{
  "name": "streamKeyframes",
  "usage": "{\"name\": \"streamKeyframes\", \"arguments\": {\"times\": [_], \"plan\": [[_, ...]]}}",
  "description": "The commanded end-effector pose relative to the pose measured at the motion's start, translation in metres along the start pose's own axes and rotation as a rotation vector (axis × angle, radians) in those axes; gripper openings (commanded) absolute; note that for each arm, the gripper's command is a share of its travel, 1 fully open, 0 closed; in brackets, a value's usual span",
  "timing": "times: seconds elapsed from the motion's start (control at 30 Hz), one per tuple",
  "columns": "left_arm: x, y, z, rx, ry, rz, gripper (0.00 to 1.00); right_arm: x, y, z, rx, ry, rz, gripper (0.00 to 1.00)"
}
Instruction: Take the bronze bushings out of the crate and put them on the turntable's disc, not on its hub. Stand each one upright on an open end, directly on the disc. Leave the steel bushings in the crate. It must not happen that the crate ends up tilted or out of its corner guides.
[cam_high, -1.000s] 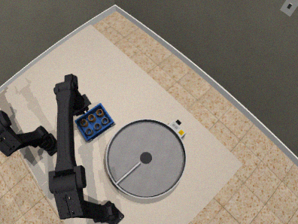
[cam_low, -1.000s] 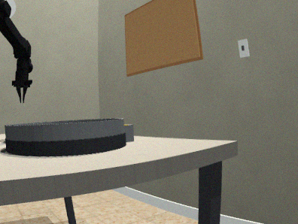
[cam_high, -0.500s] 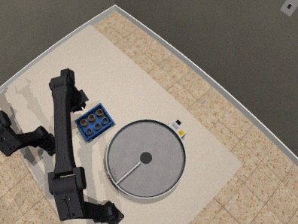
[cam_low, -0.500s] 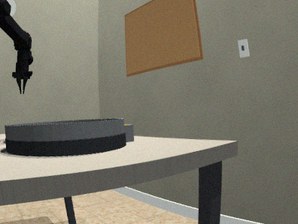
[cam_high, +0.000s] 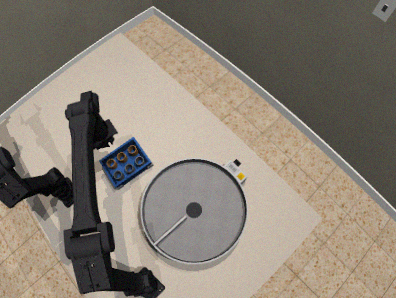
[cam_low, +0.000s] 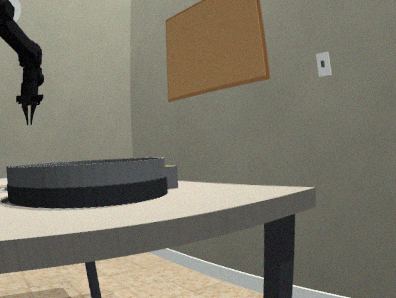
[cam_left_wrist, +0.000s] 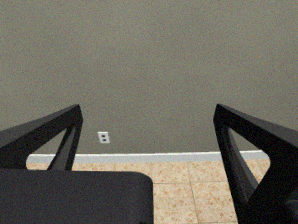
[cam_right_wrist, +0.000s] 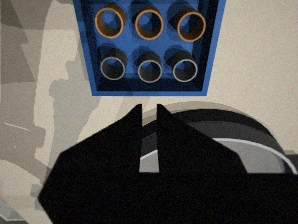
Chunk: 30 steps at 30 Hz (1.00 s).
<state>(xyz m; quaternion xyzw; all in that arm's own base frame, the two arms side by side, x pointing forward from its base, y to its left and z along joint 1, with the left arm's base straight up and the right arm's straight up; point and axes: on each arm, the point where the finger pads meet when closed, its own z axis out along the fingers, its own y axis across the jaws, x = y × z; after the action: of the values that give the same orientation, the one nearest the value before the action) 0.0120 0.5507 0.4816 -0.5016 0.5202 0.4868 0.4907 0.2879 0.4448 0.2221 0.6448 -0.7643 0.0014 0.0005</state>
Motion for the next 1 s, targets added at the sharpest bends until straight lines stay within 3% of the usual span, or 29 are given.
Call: {"name": "streamKeyframes", "arguments": {"times": [0.0, 0.57, 0.6, 0.97], "plan": [[-0.0186, 0.0041, -0.0068, -0.008, -0.044, -0.014, 1.0, -0.006, -0.0039, -0.0205, 0.014, -0.041, -0.004, 0.11], [-0.0186, 0.0041, -0.0068, -0.008, -0.044, -0.014, 1.0, -0.006, -0.0039, -0.0205, 0.014, -0.041, -0.004, 0.11], [-0.0186, 0.0041, -0.0068, -0.008, -0.044, -0.014, 1.0, -0.006, -0.0039, -0.0205, 0.014, -0.041, -0.004, 0.18], [-0.0186, 0.0041, -0.0068, -0.008, -0.044, -0.014, 1.0, -0.006, -0.0039, -0.0205, 0.014, -0.041, -0.004, 0.18]]}}
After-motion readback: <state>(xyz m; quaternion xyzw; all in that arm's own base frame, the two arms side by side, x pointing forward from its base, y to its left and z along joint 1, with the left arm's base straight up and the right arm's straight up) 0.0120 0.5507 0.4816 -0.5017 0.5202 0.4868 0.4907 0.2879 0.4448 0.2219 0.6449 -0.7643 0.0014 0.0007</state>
